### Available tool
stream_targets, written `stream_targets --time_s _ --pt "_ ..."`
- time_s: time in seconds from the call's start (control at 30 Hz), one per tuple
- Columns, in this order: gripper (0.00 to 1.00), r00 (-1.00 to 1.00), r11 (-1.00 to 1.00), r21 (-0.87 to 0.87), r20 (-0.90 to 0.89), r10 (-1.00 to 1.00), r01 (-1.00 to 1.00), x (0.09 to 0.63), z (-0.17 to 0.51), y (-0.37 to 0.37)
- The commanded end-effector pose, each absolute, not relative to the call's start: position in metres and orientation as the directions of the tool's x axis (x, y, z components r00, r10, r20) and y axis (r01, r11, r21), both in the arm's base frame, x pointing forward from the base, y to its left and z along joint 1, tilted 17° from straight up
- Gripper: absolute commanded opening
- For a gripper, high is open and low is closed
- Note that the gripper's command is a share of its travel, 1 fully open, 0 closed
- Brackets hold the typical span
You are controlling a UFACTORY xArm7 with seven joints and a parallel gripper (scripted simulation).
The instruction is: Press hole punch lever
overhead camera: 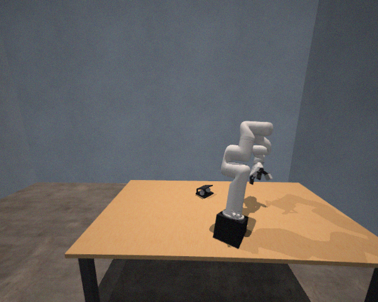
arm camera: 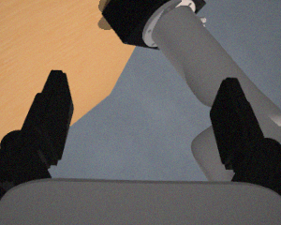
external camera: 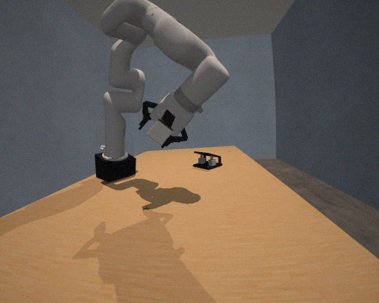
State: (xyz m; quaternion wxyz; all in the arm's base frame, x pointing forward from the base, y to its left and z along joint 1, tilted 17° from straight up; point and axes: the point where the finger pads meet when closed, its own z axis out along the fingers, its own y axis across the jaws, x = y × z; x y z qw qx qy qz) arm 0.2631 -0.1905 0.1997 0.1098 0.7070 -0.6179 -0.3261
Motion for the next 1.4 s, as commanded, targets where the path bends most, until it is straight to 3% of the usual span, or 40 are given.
stream_targets --time_s 0.0,0.6,1.03,1.1,1.37 --pt "1.00 0.025 -0.211 0.556 -0.323 -0.946 -0.804 0.264 0.201 -0.191" --pt "1.00 0.035 -0.219 0.552 -0.324 -0.945 -0.804 0.265 0.200 -0.190" --pt "1.00 0.515 -0.598 0.374 -0.306 -0.801 -0.709 0.322 0.177 -0.140" --pt "1.00 0.515 -0.598 0.374 -0.306 -0.801 -0.709 0.322 0.177 -0.140" --pt "1.00 0.767 -0.802 0.285 -0.252 -0.591 -0.525 0.354 0.166 -0.099"
